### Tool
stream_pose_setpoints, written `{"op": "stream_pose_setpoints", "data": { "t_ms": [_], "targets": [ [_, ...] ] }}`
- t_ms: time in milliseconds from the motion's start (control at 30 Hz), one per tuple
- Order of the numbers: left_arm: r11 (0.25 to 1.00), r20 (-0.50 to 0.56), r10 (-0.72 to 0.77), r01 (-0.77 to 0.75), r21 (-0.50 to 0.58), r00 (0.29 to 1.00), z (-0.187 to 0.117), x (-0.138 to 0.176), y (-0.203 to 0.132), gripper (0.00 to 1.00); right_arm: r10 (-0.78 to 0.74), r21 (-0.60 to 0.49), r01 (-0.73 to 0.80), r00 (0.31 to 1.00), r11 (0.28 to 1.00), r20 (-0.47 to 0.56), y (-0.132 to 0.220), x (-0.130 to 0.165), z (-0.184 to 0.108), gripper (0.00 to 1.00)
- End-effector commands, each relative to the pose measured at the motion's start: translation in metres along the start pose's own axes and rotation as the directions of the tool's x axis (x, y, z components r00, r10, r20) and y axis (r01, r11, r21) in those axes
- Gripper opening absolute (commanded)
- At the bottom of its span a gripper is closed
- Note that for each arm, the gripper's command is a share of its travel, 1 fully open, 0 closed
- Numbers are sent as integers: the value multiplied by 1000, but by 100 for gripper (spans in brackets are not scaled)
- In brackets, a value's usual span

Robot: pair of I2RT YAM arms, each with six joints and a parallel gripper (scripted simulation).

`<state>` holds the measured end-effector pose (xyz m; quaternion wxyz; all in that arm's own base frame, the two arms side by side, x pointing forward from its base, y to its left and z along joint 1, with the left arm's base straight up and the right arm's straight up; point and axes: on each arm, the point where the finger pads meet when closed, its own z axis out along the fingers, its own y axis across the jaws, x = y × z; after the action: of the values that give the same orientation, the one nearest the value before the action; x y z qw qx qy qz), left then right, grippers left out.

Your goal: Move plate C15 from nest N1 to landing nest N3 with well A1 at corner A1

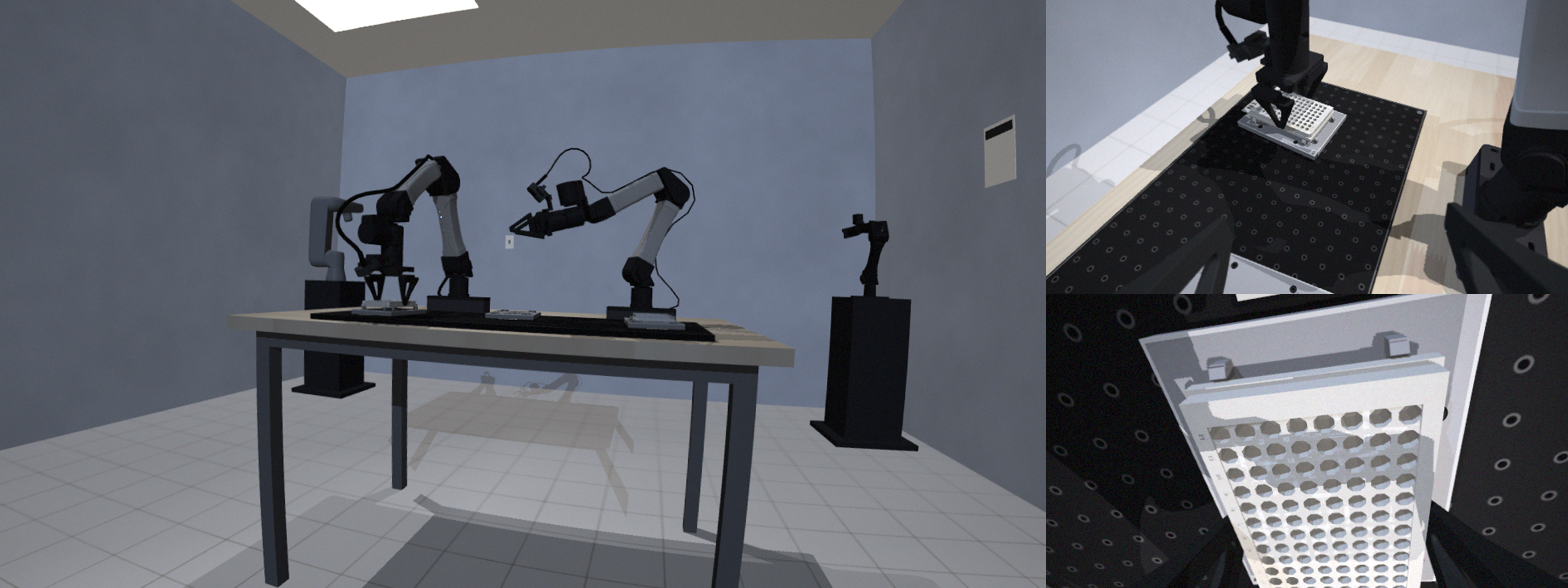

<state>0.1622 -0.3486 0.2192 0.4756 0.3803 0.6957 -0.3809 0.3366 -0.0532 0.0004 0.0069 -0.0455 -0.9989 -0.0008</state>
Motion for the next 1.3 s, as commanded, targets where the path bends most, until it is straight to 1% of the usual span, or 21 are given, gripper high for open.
{"op": "stream_pose_setpoints", "data": {
  "t_ms": [0, 33, 67, 133, 300, 333, 400, 467, 567, 600, 667, 700, 767, 833, 900, 1033, 1167, 1267],
  "targets": [
    [1000, 42, 9, -9, 14, 999, 1, -17, -5, 100, -6, 2, 6, 999, 1000, 45, 0, -8, -26, 62],
    [1000, 42, 9, -9, 14, 999, 1, -17, -5, 100, -6, 2, 6, 999, 1000, 45, 0, -7, -29, 73],
    [1000, 42, 9, -9, 14, 999, 1, -17, -5, 100, -6, 2, 6, 999, 1000, 45, 0, -7, -34, 81],
    [1000, 42, 9, -9, 14, 999, 1, -17, -5, 100, -6, 2, 6, 999, 1000, 45, 0, -6, -44, 81],
    [1000, 46, 4, -5, 6, 999, 1, -18, -3, 100, -6, 2, 6, 999, 1000, 45, 0, -6, -51, 81],
    [1000, 13, -5, 5, -7, 1000, -1, -11, -1, 100, -6, 2, 6, 999, 1000, 45, 0, -6, -51, 81],
    [1000, -19, -16, 15, -22, 1000, -5, -6, 0, 100, -6, 1, 6, 999, 1000, 35, 0, -5, -47, 81],
    [999, -73, -29, 26, -48, 997, -11, 2, 2, 100, -6, 1, 6, 999, 1000, 32, 0, -4, -46, 81],
    [994, -165, -55, 39, -101, 985, -35, 8, 3, 100, 1, 1, -1, 999, 1000, 32, 0, -4, -46, 81],
    [992, -187, -63, 41, -117, 980, -47, 7, 2, 100, 11, 1, -11, 999, 1000, 47, 1, -7, -47, 81],
    [989, -217, -74, 43, -144, 973, -74, 1, 0, 100, 25, 0, -25, 999, 1000, 40, 7, -1, -44, 81],
    [987, -226, -78, 43, -154, 971, -88, -1, -1, 100, 35, -1, -35, 998, 999, 53, 11, -2, -44, 81],
    [987, -226, -78, 43, -154, 971, -88, -1, -1, 100, 35, -1, -35, 998, 999, 53, 11, -2, -44, 81],
    [984, -239, -84, 43, -172, 967, -117, -7, -3, 100, 55, -4, -54, 997, 999, 55, 28, 4, -43, 81],
    [981, -245, -89, 43, -188, 965, -149, -11, -2, 100, 60, -9, -59, 997, 998, 52, 56, 16, -42, 81],
    [978, -243, -95, 44, -205, 965, -196, -14, 1, 100, 37, -10, -37, 999, 999, 40, 109, 42, -40, 81],
    [976, -229, -97, 48, -211, 968, -230, -15, 5, 100, -11, -14, 12, 999, 1000, 38, 166, 66, -40, 81],
    [977, -215, -98, 53, -208, 972, -245, -16, 7, 100, -45, 6, 45, 999, 999, 0, 202, 84, -32, 81]
  ]
}}
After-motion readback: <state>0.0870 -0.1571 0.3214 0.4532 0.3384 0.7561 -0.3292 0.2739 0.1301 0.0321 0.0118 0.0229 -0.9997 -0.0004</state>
